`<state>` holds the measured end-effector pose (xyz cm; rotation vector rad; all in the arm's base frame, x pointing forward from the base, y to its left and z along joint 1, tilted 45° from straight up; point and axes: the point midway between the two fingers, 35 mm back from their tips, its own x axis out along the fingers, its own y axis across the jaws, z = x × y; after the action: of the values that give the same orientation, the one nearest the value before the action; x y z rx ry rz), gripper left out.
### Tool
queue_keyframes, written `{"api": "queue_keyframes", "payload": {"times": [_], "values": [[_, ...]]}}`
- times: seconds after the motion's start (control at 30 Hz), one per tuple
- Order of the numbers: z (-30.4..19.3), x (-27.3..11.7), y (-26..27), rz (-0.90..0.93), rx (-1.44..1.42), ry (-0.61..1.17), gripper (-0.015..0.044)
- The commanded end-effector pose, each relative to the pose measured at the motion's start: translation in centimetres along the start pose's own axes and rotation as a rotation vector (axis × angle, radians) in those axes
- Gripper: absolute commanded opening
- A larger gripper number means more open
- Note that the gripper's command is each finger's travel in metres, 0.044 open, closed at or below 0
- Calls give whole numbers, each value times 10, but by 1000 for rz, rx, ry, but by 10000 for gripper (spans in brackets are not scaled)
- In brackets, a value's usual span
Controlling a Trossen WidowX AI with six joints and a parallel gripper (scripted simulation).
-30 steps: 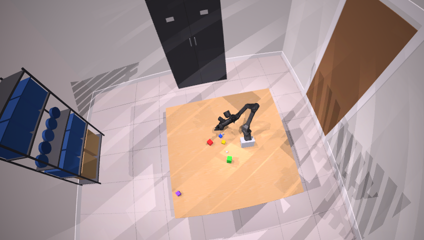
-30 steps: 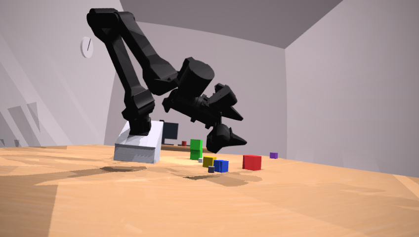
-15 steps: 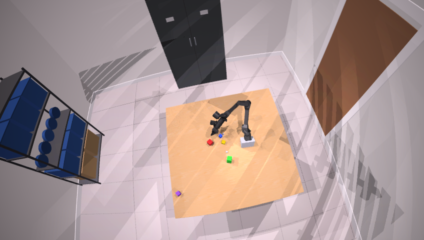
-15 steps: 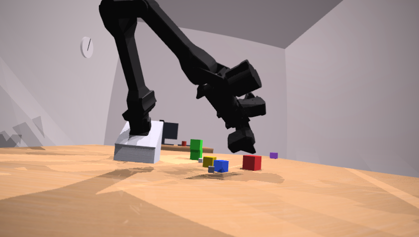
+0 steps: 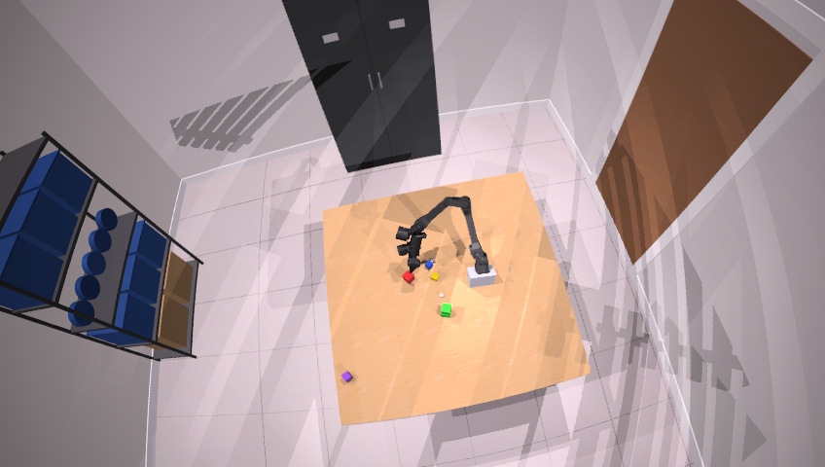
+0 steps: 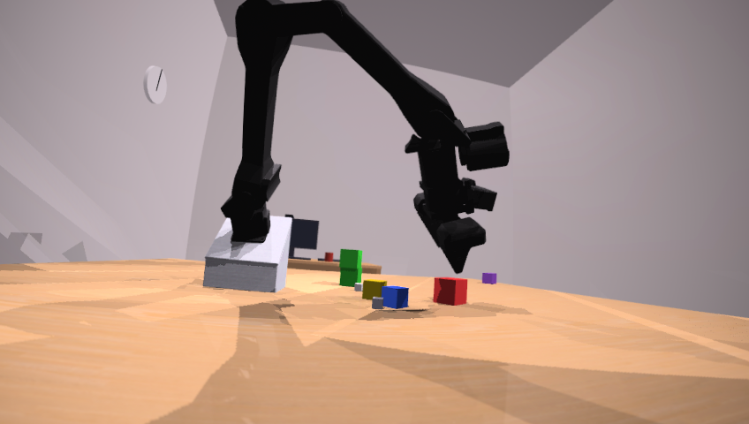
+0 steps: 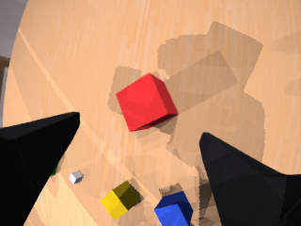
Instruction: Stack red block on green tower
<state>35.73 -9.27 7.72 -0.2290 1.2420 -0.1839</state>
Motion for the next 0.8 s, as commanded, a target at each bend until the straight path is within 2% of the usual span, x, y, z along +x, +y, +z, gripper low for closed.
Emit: {"api": "queue_keyframes", "payload": {"times": [0.0, 0.6, 0.77], "values": [[3, 3, 7, -42, -81, 82, 440], [31, -6, 55, -347, -630, 455, 440], [34, -9, 59, -377, -680, 481, 440]]}}
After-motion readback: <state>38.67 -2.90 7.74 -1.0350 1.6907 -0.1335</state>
